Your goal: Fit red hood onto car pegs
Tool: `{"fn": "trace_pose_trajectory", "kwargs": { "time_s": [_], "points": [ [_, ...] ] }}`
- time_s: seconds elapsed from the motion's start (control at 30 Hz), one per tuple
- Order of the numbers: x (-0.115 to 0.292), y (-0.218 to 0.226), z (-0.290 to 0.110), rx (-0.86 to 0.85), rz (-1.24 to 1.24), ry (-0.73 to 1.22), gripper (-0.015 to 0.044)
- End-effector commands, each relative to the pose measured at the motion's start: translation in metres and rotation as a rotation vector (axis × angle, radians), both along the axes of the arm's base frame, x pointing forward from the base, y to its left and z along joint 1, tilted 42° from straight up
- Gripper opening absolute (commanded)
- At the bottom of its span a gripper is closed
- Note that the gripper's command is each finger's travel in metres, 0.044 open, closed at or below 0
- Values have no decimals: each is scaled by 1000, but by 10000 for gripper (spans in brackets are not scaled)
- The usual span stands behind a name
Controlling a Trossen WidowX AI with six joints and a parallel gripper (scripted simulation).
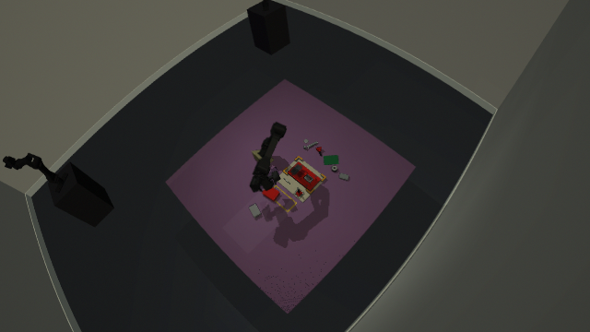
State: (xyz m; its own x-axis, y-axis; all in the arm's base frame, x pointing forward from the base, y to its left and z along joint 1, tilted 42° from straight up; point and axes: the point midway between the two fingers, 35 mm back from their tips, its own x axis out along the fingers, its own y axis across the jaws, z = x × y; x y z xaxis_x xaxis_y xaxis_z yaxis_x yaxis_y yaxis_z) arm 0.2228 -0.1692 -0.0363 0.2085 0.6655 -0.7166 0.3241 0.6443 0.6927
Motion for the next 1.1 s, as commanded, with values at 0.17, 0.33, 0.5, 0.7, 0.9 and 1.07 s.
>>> {"fn": "trace_pose_trajectory", "kwargs": {
  "time_s": [0.17, 0.33, 0.5, 0.7, 0.9, 1.07],
  "points": [
    [9, 1, -2, -94, 496, -234, 440],
    [9, 1, -1, -94, 496, -234, 440],
    [10, 2, -2, -94, 496, -234, 440],
    [11, 4, -5, -94, 496, -234, 440],
    [11, 7, -8, -94, 496, -234, 440],
    [12, 10, -11, -94, 496, -234, 440]
  ]
}}
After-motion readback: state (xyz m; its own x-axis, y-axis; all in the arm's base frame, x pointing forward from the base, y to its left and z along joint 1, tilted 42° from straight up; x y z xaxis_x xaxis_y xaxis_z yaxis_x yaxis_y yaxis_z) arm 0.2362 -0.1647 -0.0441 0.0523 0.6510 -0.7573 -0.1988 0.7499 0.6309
